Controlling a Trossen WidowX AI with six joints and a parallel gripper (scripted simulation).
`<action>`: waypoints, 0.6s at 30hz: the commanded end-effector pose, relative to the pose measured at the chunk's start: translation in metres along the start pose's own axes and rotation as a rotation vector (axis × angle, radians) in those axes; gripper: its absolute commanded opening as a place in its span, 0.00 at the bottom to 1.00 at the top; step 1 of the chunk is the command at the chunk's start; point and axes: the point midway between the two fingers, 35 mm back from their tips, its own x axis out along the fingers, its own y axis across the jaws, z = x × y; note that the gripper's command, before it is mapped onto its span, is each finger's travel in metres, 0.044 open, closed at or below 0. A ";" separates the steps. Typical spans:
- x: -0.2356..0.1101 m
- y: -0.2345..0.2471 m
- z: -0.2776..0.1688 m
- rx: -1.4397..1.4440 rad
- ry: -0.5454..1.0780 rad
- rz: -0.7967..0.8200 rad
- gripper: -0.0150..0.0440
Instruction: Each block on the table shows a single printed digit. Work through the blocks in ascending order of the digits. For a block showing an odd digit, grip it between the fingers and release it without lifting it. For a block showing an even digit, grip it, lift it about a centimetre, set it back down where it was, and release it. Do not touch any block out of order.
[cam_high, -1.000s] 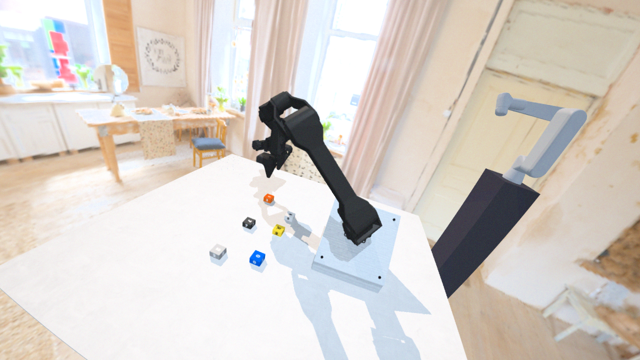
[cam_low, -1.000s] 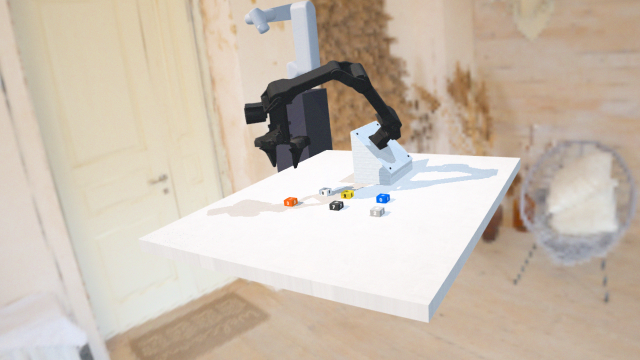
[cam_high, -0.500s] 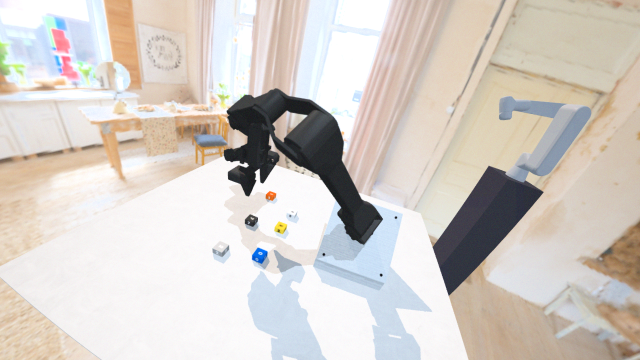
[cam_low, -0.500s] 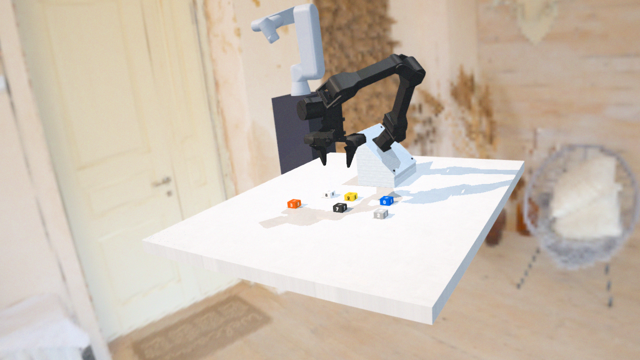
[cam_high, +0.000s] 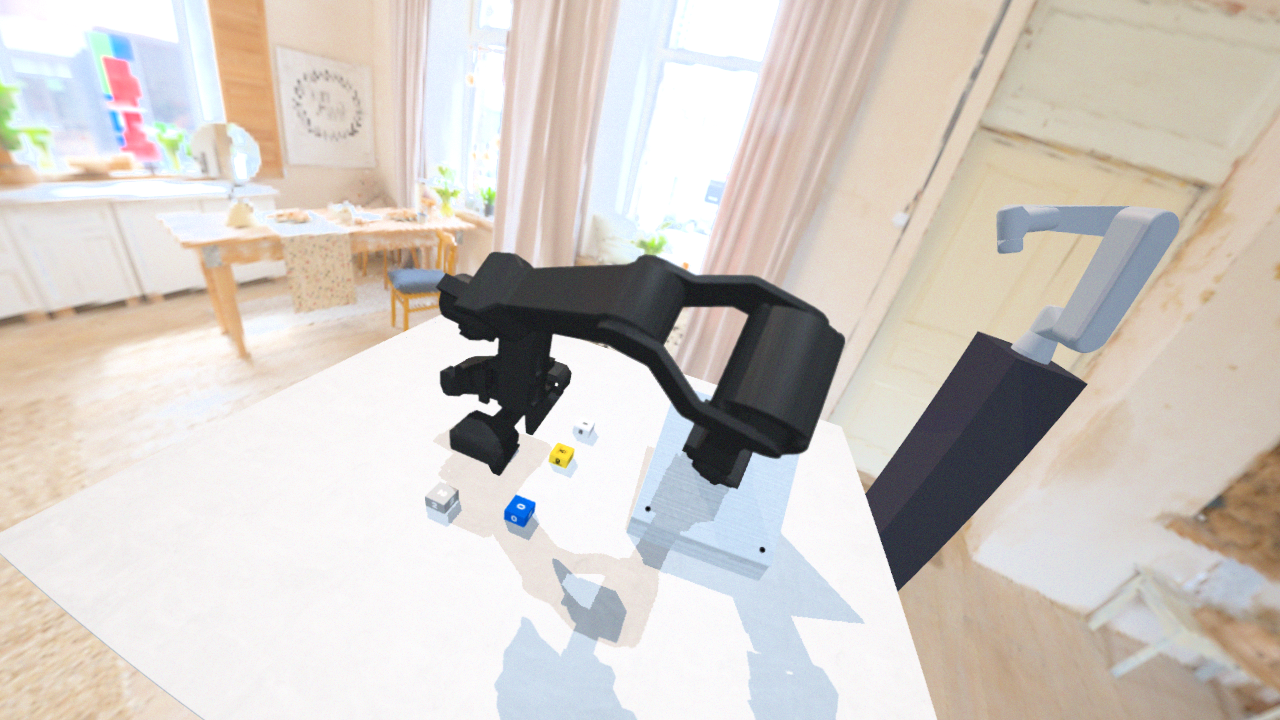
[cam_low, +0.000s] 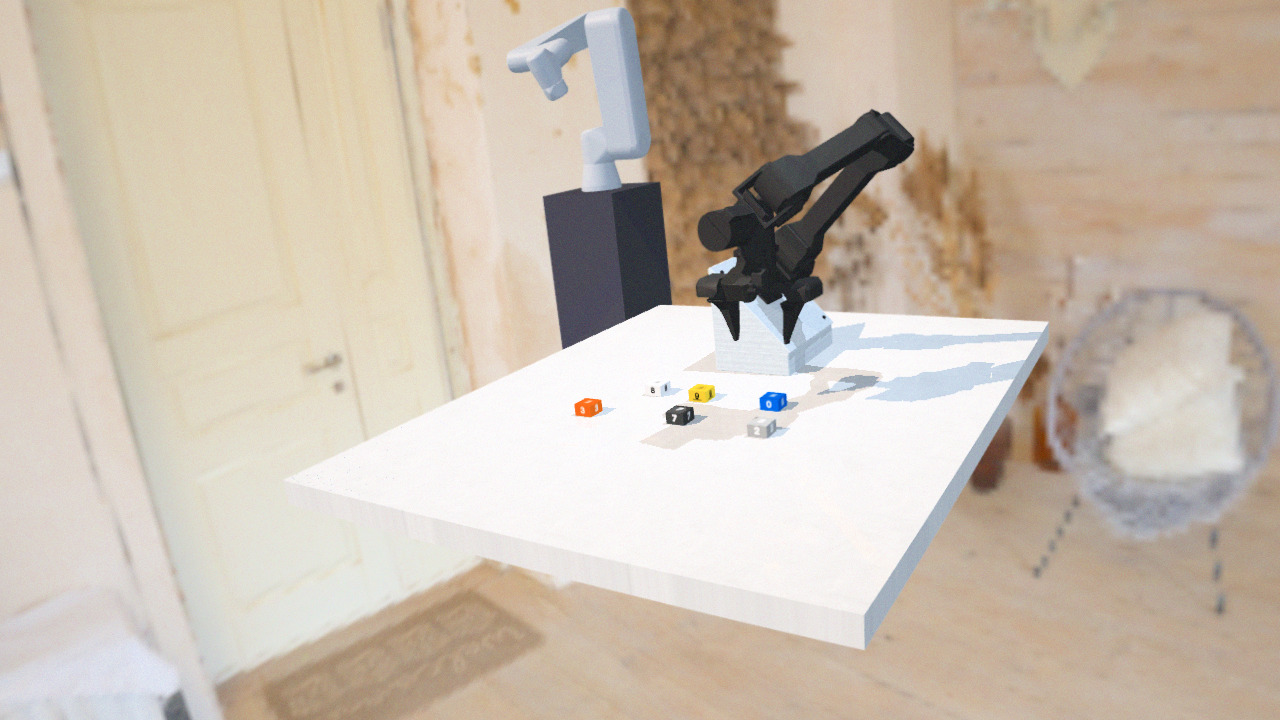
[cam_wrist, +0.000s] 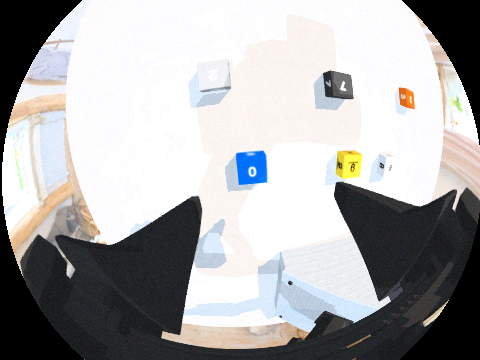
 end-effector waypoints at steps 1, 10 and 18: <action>0.043 0.003 -0.006 0.004 0.014 0.008 0.93; 0.068 0.005 -0.009 0.004 0.015 0.014 0.93; 0.081 0.005 -0.008 0.004 0.015 0.014 0.93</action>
